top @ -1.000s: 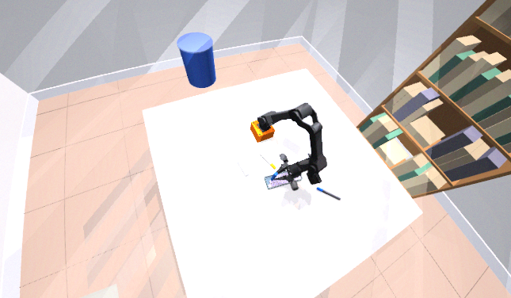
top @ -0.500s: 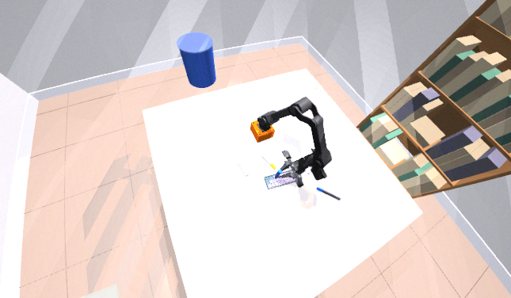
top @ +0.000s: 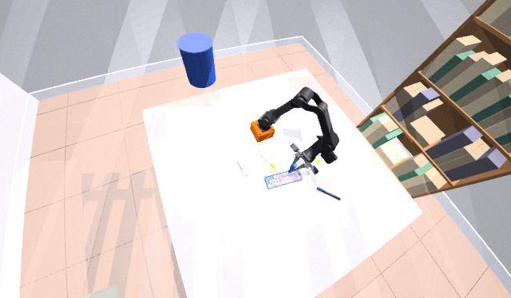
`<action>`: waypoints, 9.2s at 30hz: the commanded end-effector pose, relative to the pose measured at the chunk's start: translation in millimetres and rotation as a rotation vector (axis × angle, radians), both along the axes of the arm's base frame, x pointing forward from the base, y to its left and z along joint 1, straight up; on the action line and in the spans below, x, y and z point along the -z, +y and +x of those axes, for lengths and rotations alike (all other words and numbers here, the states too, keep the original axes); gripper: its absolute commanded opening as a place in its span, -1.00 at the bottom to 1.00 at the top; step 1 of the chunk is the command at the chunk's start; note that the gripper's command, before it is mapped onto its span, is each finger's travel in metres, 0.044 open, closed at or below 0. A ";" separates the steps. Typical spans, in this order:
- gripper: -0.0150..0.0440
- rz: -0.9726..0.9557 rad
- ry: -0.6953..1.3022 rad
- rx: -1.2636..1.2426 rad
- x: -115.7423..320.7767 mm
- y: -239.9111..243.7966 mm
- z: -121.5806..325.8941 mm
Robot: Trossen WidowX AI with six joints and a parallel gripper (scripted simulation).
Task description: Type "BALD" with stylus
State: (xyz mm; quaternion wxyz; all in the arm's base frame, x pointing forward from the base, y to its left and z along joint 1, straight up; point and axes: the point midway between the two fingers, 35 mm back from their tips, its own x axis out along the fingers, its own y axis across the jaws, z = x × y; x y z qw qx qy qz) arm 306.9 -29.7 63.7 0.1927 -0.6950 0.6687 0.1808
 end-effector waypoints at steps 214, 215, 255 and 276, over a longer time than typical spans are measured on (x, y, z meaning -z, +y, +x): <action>-0.22 -0.007 0.002 -0.168 46.9 59.7 25.1; -0.22 -0.007 0.002 -0.168 45.4 59.7 25.1; -0.49 -0.011 0.001 -0.168 8.1 20.6 32.4; -0.22 -0.011 0.001 -0.168 28.4 19.7 32.2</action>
